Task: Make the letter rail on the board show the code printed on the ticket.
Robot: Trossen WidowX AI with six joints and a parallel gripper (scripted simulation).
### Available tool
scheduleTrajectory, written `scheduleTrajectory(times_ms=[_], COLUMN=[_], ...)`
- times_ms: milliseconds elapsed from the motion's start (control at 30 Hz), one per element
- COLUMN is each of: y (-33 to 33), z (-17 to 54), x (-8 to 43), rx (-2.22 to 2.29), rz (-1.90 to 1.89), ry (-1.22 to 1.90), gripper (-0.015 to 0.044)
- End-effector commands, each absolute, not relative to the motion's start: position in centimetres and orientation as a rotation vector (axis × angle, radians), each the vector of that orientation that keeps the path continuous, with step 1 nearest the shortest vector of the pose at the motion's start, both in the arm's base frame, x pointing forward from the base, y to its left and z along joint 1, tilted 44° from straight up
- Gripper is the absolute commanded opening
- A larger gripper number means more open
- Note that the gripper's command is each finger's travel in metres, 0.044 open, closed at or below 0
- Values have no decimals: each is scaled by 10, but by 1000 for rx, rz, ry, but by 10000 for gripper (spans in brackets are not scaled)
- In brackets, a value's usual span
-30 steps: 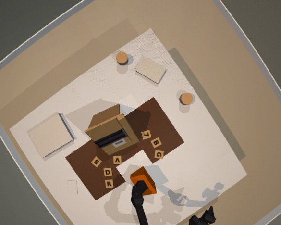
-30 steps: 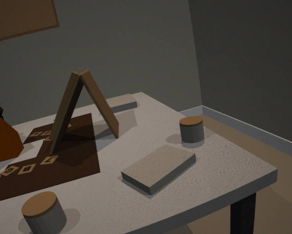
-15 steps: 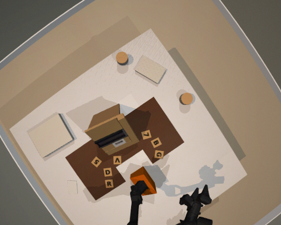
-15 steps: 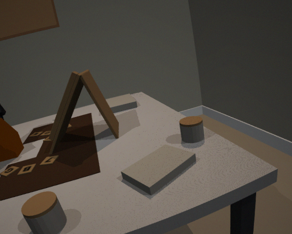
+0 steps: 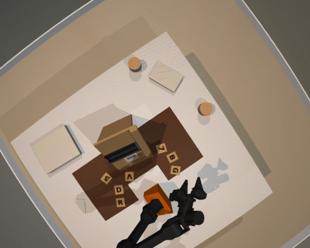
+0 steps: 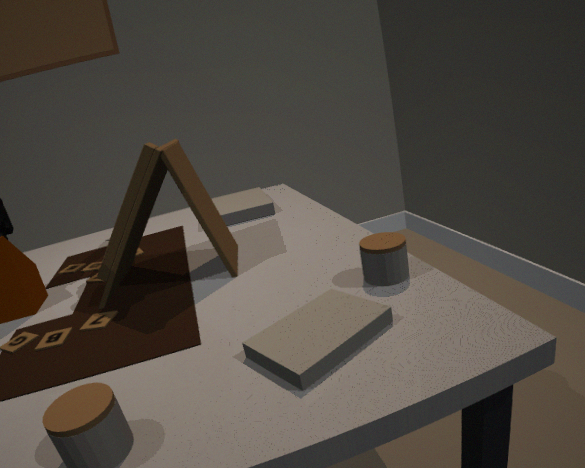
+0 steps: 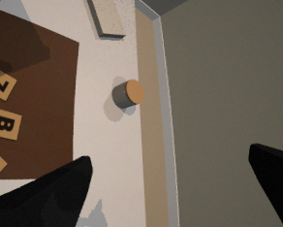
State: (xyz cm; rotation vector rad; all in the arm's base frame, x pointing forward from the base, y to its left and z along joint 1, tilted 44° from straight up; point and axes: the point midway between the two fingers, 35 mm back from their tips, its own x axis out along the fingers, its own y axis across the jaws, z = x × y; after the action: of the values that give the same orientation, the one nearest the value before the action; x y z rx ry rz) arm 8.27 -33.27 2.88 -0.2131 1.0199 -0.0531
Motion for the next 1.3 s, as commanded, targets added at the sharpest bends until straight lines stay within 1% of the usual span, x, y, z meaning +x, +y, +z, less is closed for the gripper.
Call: scheduleTrajectory(times_ms=[0, 200, 367, 533, 733, 833, 1267], y=[-286, -225, -168, -110, -42, -30, -29], z=[35, 37, 35, 32, 24, 22, 22], x=[139, 184, 208, 219, 214, 211, 211], rx=[-80, 85, 237, 400, 600, 642, 643], rz=[-69, -45, -3, 57, 148, 163, 164], ry=[932, 850, 799, 769, 769, 773, 773], gripper=[440, 440, 440, 440, 440, 440, 440])
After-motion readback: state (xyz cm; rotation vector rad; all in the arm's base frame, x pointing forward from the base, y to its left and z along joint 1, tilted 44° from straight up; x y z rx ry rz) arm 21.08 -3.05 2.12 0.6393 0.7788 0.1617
